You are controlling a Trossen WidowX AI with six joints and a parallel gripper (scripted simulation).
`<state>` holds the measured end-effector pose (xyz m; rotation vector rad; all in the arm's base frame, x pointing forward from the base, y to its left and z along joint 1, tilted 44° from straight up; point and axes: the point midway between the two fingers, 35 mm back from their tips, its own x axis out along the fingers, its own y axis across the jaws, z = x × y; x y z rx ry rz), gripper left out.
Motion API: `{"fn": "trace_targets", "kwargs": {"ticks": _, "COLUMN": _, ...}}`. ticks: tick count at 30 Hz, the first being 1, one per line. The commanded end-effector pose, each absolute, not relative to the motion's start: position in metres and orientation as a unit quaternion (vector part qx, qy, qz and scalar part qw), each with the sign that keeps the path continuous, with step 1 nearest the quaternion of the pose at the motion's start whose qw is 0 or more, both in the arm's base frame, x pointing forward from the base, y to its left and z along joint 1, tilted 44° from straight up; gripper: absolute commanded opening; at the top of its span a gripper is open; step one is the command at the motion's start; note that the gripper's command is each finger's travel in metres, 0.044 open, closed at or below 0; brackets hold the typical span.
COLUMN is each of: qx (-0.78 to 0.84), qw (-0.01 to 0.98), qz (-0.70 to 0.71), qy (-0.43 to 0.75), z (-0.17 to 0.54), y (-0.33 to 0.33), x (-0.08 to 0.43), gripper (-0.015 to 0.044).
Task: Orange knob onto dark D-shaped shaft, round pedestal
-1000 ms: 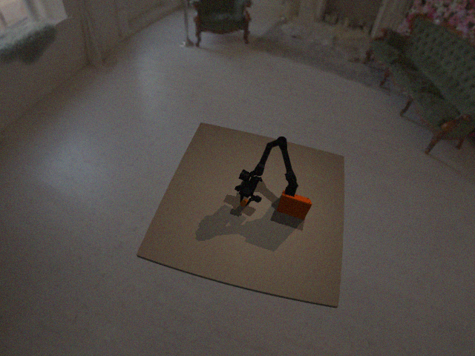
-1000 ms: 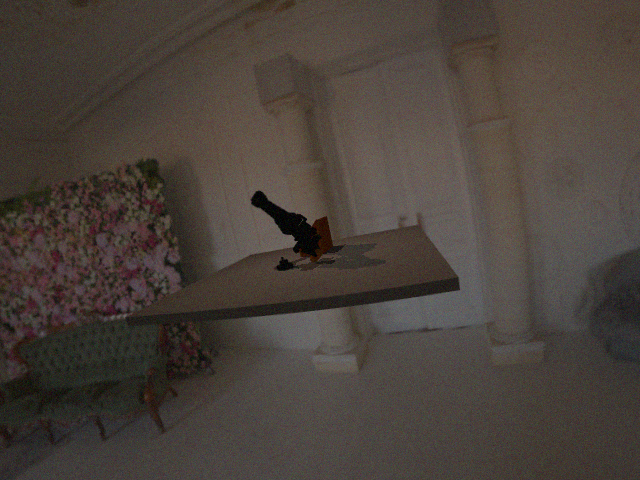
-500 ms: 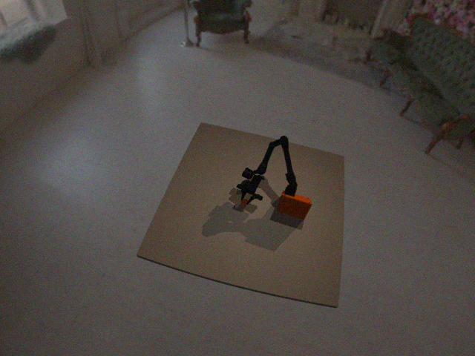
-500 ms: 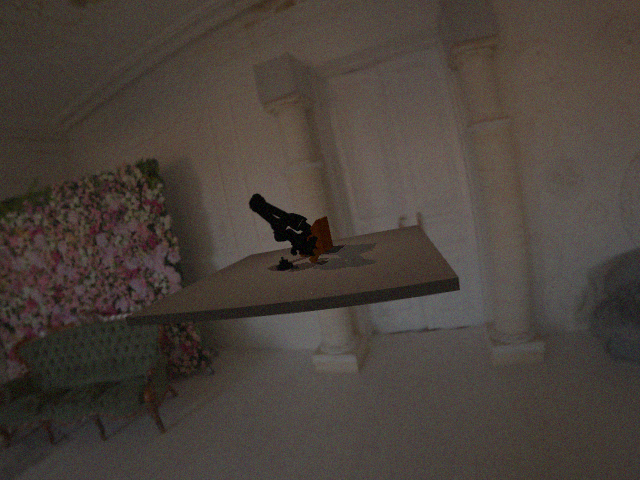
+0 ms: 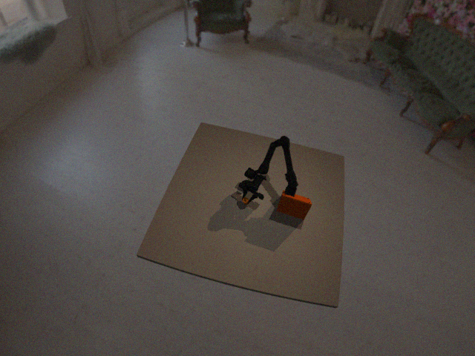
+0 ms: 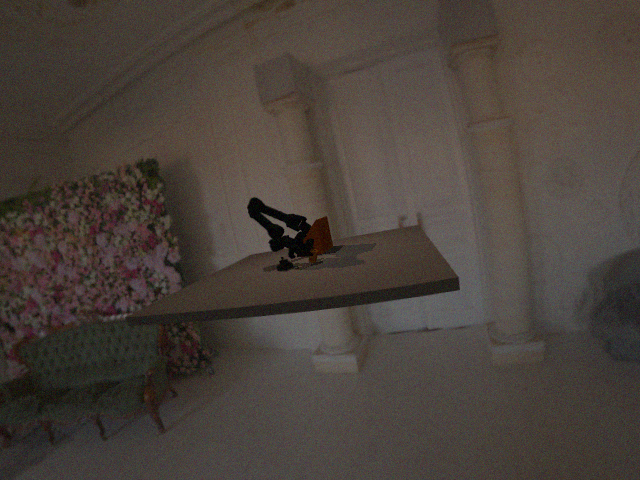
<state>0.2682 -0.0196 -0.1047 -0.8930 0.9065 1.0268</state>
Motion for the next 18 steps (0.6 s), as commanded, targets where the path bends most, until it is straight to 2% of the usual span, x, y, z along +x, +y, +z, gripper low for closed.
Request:
{"fn": "trace_targets", "kwargs": {"ticks": 1, "qx": -0.39, "qw": 0.69, "qz": 0.467, "qy": 0.391, "z": -0.104, "y": -0.0214, "x": 0.267, "gripper": 0.0181}}
{"fn": "trace_targets", "kwargs": {"ticks": 15, "qx": -0.398, "qw": 0.685, "qz": 0.46, "qy": 0.402, "z": -0.0965, "y": -0.0264, "x": 0.2643, "gripper": 0.0181}}
{"fn": "trace_targets", "kwargs": {"ticks": 18, "qx": -0.394, "qw": 0.685, "qz": 0.461, "qy": 0.404, "z": -0.0993, "y": -0.0247, "x": 0.2644, "gripper": 0.026}}
